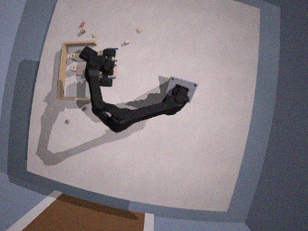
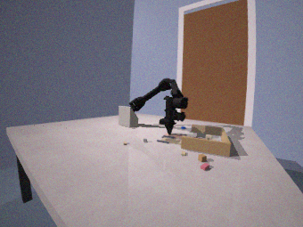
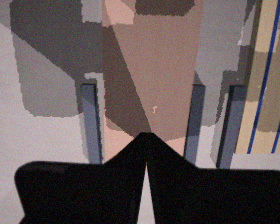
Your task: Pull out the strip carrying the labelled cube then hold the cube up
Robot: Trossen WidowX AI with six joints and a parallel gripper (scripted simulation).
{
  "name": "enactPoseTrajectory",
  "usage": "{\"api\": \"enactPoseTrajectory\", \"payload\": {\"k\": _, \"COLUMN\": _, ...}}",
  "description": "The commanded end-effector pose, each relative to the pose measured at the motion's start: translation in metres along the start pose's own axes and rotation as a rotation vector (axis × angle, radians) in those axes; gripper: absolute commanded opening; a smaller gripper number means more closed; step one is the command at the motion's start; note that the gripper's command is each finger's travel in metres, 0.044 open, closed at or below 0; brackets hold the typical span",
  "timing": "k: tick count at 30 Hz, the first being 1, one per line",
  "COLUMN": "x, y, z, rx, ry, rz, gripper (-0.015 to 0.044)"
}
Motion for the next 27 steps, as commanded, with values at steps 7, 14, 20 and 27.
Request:
{"api": "enactPoseTrajectory", "payload": {"k": 7, "x": 0.019, "y": 0.002, "z": 0.007, "rx": -0.008, "ry": 0.021, "rz": 0.004, "gripper": 0.0000}}
{"api": "enactPoseTrajectory", "payload": {"k": 14, "x": 0.030, "y": 0.003, "z": 0.007, "rx": -0.008, "ry": 0.021, "rz": 0.004, "gripper": 0.0000}}
{"api": "enactPoseTrajectory", "payload": {"k": 20, "x": 0.039, "y": 0.003, "z": 0.007, "rx": -0.008, "ry": 0.021, "rz": 0.005, "gripper": 0.0000}}
{"api": "enactPoseTrajectory", "payload": {"k": 27, "x": 0.049, "y": 0.004, "z": 0.007, "rx": -0.008, "ry": 0.022, "rz": 0.005, "gripper": 0.0000}}
Point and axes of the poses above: the point midway between the two fingers, 35 mm back from their tips, its own z axis out along the fingers, its own y axis across the jaws, x = y × z, the point moved 9 cm from there along -z, back along the fingers, and after that the axes turned 7 degrees about -z, right-handed, at the moved point
